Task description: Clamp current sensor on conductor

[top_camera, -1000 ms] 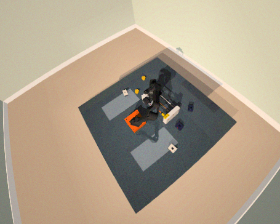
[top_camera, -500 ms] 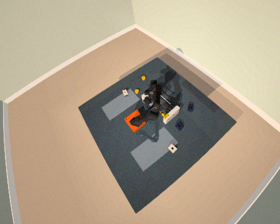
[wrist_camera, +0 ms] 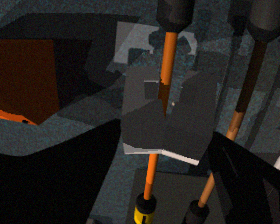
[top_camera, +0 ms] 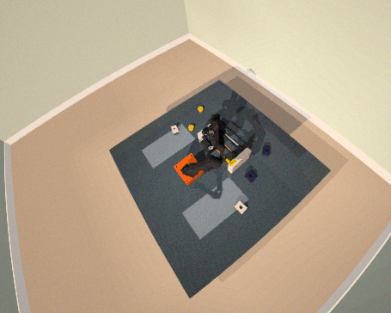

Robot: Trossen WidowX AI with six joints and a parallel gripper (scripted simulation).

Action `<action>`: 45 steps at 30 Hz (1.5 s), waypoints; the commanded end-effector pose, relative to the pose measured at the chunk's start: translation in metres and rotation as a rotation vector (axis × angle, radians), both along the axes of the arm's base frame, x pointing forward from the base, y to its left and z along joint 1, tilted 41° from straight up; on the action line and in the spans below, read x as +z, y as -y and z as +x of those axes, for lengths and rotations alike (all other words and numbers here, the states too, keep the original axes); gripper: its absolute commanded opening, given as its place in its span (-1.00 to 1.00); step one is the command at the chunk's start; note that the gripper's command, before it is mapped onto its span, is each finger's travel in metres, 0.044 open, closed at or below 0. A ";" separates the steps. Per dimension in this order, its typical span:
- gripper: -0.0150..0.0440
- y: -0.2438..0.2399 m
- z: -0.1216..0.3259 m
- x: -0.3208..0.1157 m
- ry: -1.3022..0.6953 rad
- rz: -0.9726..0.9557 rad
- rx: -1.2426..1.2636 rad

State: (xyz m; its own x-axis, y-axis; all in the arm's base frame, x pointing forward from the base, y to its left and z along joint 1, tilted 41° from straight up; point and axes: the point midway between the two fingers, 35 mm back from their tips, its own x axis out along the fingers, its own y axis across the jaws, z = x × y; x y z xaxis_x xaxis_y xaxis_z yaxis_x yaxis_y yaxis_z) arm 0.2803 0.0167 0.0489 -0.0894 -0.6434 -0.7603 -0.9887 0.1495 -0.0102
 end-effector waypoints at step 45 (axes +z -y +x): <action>-0.49 0.009 -0.002 -0.012 0.001 0.001 0.003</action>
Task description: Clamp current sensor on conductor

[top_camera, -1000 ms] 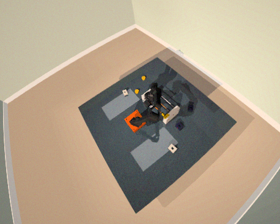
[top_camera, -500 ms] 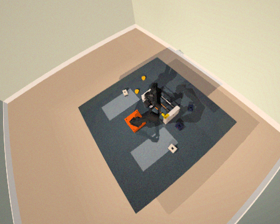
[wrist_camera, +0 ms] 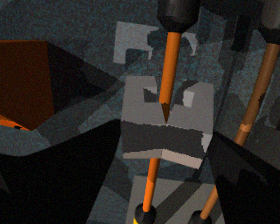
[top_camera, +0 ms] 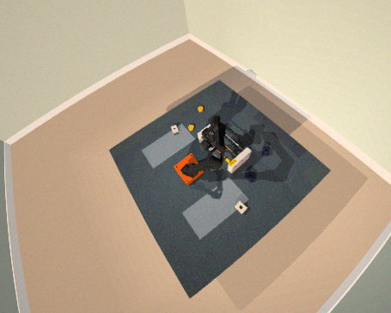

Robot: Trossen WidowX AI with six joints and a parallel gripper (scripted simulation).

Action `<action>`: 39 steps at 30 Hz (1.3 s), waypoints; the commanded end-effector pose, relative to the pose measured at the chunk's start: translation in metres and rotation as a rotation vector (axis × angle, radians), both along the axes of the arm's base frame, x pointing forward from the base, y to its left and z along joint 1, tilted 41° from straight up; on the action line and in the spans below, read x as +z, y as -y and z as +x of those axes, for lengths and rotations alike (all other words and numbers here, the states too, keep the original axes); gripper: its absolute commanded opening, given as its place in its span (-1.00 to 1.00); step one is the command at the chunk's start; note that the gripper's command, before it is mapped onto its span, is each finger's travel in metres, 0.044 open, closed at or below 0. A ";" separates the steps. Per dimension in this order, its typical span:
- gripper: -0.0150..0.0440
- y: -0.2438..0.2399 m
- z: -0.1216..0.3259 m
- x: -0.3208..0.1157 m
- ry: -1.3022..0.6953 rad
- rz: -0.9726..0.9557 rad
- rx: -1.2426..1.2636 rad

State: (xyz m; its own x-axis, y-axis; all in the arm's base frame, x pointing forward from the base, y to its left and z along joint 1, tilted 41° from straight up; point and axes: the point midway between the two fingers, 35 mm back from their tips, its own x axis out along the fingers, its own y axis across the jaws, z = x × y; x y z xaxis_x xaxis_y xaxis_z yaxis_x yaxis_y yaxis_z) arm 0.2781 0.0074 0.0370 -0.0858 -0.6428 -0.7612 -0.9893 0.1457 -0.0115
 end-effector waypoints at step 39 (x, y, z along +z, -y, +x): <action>1.00 0.018 0.001 -0.016 -0.097 0.006 -0.081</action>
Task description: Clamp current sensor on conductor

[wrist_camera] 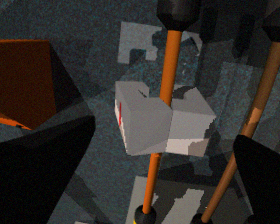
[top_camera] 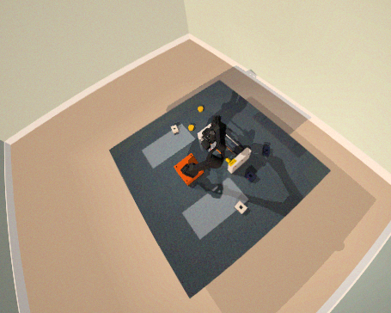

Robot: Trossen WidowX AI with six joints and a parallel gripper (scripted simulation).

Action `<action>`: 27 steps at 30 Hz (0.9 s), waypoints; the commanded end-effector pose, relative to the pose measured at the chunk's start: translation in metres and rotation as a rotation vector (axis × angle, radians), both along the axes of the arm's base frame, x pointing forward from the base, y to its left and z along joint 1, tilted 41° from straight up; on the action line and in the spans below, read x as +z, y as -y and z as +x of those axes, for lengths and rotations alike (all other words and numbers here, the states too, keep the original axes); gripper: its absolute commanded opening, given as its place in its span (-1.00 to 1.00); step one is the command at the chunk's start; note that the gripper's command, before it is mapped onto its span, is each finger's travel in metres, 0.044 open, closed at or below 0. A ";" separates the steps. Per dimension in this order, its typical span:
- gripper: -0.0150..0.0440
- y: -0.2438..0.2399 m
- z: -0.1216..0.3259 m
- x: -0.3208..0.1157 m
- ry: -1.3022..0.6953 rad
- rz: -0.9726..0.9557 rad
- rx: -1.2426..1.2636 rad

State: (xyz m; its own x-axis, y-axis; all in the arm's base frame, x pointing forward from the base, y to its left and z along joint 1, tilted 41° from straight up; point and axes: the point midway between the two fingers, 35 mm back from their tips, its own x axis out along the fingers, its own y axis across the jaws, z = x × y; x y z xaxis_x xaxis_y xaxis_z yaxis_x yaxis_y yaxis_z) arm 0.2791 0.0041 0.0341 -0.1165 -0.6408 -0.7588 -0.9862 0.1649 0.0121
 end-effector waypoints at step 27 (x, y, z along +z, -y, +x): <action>1.00 0.043 -0.009 -0.046 -0.130 0.012 -0.110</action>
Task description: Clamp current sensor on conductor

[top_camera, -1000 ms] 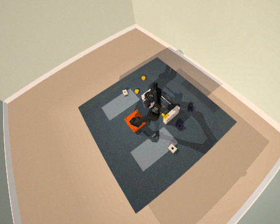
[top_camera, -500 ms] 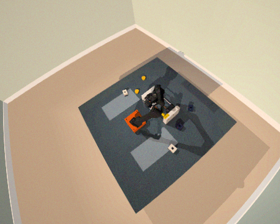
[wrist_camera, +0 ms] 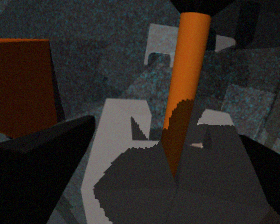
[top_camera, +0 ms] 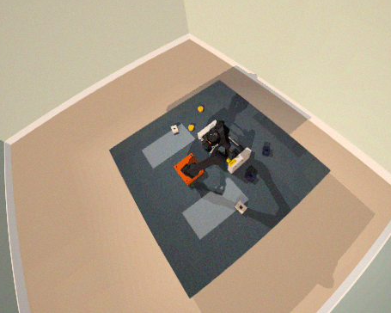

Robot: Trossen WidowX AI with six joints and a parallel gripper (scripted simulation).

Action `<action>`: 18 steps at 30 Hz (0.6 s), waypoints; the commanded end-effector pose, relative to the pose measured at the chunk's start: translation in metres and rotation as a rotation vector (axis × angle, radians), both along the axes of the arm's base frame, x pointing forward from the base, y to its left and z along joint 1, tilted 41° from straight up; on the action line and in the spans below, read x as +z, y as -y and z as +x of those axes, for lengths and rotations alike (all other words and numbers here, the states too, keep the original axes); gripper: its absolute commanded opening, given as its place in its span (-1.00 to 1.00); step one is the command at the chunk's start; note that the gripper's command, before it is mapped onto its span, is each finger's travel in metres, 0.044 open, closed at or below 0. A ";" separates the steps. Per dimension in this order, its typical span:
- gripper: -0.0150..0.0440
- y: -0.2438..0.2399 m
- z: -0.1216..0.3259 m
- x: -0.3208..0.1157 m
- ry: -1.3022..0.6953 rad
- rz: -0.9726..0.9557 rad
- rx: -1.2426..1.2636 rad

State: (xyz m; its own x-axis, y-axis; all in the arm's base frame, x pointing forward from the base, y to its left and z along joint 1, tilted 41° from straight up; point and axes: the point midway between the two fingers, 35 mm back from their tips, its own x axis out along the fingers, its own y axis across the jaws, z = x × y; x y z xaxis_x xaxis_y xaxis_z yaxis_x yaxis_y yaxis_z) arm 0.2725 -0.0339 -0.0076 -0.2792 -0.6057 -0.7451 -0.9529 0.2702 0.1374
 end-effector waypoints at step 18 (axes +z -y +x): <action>0.68 0.001 -0.002 -0.002 -0.003 0.000 0.002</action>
